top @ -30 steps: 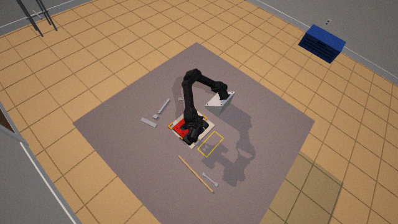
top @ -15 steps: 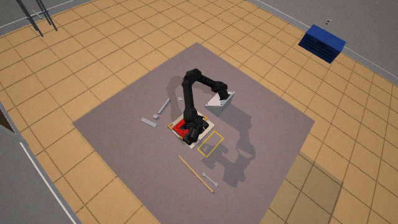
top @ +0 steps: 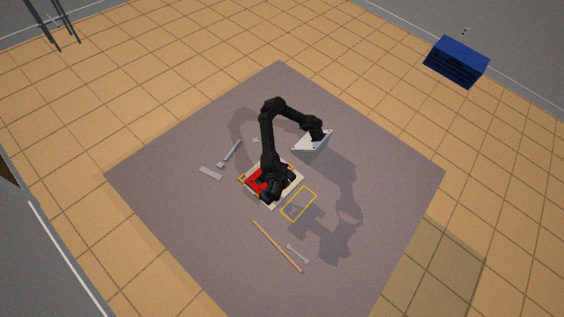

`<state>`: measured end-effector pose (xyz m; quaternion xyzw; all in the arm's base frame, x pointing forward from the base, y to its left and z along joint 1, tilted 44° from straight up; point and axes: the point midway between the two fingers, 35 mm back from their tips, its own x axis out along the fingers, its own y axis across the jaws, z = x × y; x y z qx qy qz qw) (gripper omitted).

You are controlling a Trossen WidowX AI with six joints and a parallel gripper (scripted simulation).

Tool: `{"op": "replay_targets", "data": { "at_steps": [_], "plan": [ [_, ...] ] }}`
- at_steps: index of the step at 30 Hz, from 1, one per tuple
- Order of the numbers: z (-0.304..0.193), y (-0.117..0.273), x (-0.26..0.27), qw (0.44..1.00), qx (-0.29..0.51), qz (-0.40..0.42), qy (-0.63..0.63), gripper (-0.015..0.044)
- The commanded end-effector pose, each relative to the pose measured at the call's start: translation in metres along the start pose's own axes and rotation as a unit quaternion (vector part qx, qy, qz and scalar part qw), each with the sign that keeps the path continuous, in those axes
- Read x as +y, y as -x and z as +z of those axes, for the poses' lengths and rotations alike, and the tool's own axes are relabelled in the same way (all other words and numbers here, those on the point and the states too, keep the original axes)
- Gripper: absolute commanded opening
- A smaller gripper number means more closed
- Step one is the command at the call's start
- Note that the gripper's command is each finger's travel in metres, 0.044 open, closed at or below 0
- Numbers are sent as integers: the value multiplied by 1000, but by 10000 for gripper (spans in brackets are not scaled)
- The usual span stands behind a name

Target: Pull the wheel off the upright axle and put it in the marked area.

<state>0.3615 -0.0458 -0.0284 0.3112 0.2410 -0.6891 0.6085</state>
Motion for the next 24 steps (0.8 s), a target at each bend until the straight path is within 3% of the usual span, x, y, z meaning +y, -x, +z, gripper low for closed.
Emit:
{"op": "replay_targets", "data": {
  "at_steps": [1,24],
  "plan": [
    [-1,3,0,1000,1,1,1,0],
    [-1,11,0,1000,1,2,1,0]
  ]
}}
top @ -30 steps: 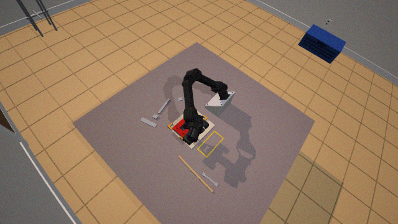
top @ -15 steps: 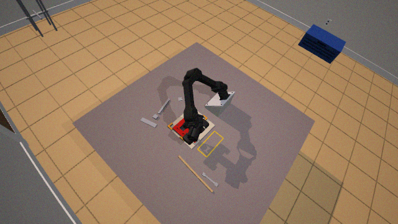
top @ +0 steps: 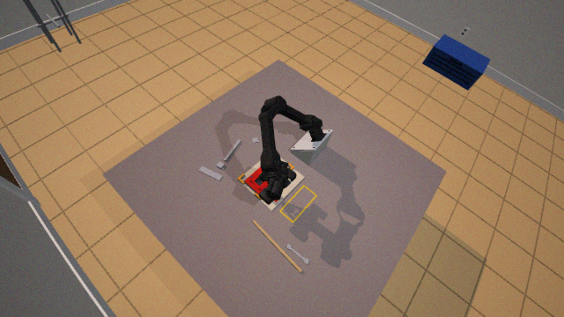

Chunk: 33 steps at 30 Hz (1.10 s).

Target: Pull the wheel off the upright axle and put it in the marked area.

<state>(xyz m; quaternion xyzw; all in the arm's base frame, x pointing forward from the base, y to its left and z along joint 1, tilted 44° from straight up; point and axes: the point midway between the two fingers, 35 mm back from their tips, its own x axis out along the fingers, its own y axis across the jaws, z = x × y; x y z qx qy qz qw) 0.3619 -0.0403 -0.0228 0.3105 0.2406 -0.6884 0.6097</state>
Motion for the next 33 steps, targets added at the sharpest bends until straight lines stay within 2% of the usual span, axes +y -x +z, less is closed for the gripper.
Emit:
{"op": "replay_targets", "data": {
  "at_steps": [1,33],
  "plan": [
    [-1,3,0,1000,2,1,0,0],
    [-1,14,0,1000,1,2,1,0]
  ]
}}
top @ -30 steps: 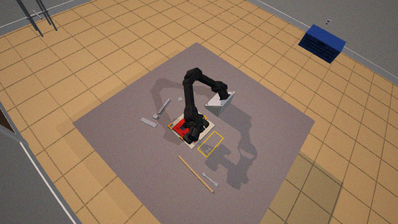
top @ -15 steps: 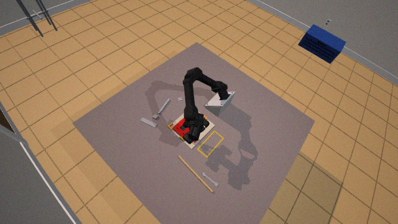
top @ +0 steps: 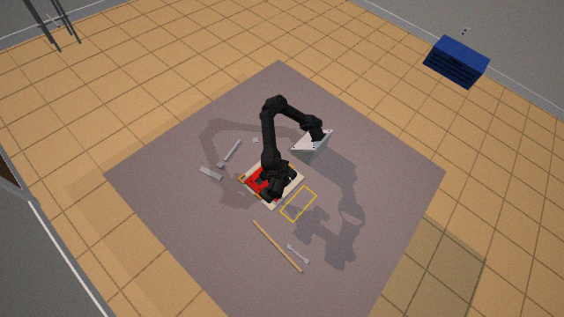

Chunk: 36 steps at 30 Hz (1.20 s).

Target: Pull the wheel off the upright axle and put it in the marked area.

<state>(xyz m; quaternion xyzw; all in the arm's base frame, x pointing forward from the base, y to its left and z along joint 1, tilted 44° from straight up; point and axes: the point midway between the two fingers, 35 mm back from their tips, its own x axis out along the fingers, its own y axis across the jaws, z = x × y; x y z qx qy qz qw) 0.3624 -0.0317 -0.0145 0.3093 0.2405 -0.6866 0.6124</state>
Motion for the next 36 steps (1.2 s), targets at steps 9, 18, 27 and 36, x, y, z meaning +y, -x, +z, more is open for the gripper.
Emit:
{"op": "replay_targets", "data": {
  "at_steps": [9,18,27,36],
  "plan": [
    [-1,5,0,1000,2,0,-1,0],
    [0,19,0,1000,3,1,-1,0],
    [-4,33,-4,1000,0,0,2,0],
    [-63,39,-32,1000,7,0,2,0]
  ]
}}
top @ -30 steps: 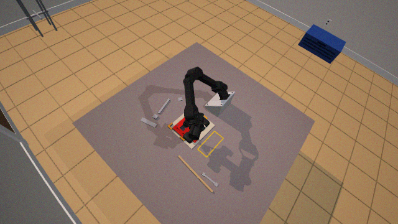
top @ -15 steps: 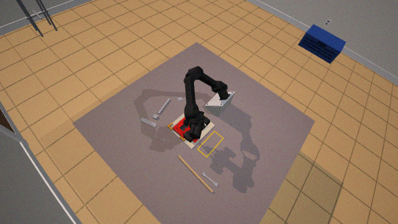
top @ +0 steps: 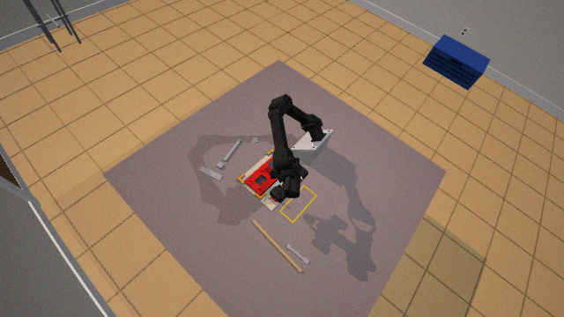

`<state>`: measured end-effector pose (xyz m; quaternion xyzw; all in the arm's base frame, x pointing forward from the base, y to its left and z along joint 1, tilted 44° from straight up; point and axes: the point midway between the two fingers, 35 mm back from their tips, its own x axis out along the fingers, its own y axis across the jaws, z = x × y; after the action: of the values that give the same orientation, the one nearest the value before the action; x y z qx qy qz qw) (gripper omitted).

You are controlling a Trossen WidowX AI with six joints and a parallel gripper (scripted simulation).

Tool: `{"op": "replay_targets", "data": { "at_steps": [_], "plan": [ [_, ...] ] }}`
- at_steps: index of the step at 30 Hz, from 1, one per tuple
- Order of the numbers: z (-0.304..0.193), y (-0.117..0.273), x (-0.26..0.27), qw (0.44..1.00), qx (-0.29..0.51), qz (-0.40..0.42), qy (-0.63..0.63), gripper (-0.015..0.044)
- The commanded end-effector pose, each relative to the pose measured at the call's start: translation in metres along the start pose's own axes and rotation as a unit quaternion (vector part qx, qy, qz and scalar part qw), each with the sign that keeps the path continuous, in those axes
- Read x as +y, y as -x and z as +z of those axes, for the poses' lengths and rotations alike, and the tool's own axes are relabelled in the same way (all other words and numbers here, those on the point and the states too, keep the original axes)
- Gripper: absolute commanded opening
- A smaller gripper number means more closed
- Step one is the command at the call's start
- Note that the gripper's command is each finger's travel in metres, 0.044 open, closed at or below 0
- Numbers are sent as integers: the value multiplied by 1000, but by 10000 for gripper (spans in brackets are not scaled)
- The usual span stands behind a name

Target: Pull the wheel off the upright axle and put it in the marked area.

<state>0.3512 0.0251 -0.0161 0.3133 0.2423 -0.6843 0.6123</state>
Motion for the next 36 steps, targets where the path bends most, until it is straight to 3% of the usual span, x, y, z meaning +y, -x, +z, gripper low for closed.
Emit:
{"op": "replay_targets", "data": {
  "at_steps": [1,7,22,36],
  "plan": [
    [-29,2,-17,1000,2,-1,2,0],
    [-60,4,-39,1000,2,-2,0,0],
    [-61,-20,-40,1000,1,-2,0,0],
    [-60,-100,-40,1000,-1,-1,0,0]
  ]
}}
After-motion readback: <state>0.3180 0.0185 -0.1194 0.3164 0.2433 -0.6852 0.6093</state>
